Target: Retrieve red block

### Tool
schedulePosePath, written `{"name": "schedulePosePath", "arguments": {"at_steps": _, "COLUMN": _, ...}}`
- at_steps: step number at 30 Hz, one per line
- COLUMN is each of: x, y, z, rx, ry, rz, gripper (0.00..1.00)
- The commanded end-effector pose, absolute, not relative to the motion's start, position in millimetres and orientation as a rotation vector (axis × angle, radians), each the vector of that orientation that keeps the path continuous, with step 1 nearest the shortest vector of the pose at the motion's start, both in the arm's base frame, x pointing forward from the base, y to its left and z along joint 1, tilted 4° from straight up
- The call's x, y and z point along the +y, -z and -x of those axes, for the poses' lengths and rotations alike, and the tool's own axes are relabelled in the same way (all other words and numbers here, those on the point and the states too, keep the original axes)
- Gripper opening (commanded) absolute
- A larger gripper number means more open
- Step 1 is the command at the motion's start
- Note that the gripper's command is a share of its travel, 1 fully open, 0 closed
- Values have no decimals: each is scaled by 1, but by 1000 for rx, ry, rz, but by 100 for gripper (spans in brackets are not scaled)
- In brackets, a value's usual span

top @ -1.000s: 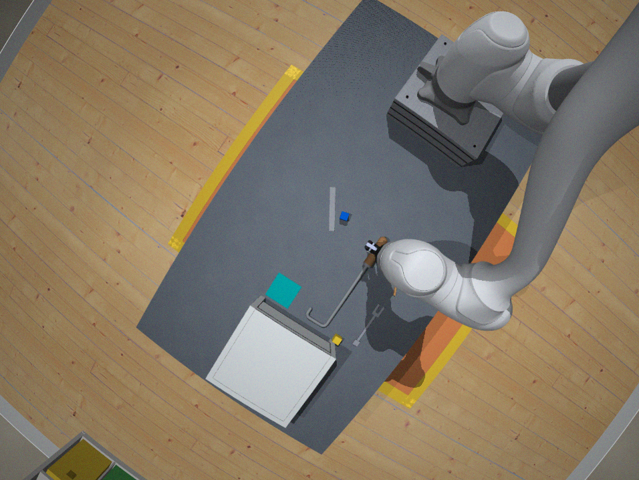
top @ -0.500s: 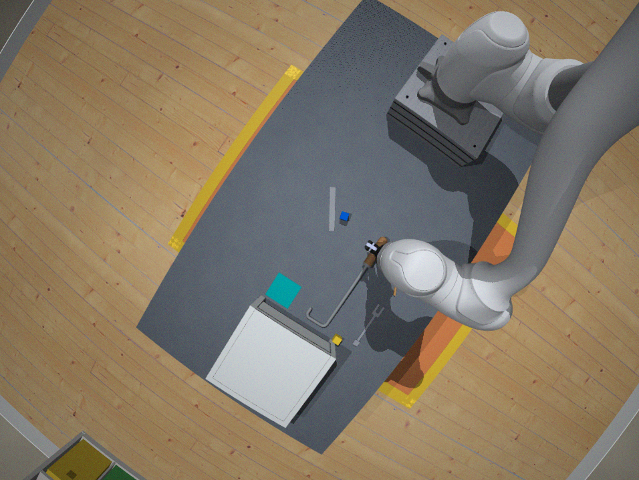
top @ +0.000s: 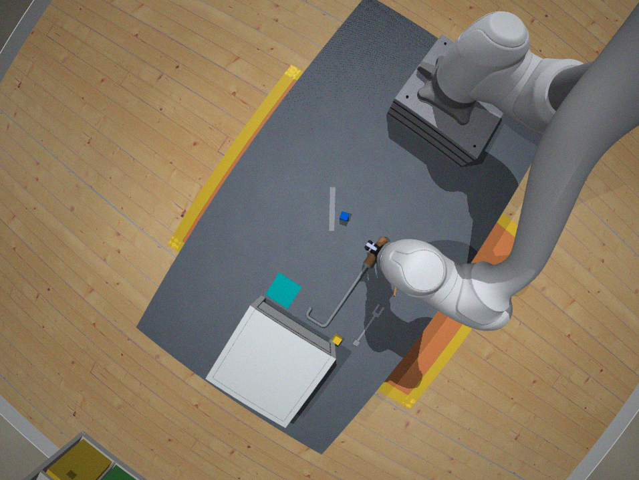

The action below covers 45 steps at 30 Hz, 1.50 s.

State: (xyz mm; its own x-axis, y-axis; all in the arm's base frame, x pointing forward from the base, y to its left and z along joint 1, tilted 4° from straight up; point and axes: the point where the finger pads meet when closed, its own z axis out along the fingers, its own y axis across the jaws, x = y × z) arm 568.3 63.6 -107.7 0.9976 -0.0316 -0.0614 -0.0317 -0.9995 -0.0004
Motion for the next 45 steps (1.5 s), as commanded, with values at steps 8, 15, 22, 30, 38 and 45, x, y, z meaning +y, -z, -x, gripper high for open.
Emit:
{"name": "schedulePosePath", "arguments": {"at_steps": 8, "x": 64, "y": 108, "z": -570, "rx": 50, "ry": -96, "rz": 3138, "gripper": 0}}
{"name": "schedulePosePath", "arguments": {"at_steps": 15, "x": 64, "y": 108, "z": -574, "rx": 50, "ry": -96, "rz": 3138, "gripper": 0}}
{"name": "schedulePosePath", "arguments": {"at_steps": 22, "x": 63, "y": 108, "z": -581, "rx": 50, "ry": -96, "rz": 3138, "gripper": 0}}
{"name": "schedulePosePath", "arguments": {"at_steps": 30, "x": 63, "y": 109, "z": -590, "rx": 49, "ry": -96, "rz": 3138, "gripper": 0}}
{"name": "schedulePosePath", "arguments": {"at_steps": 38, "x": 63, "y": 110, "z": -606, "rx": 49, "ry": -96, "rz": 3138, "gripper": 0}}
{"name": "schedulePosePath", "arguments": {"at_steps": 45, "x": 62, "y": 111, "z": -618, "rx": 49, "ry": -96, "rz": 3138, "gripper": 0}}
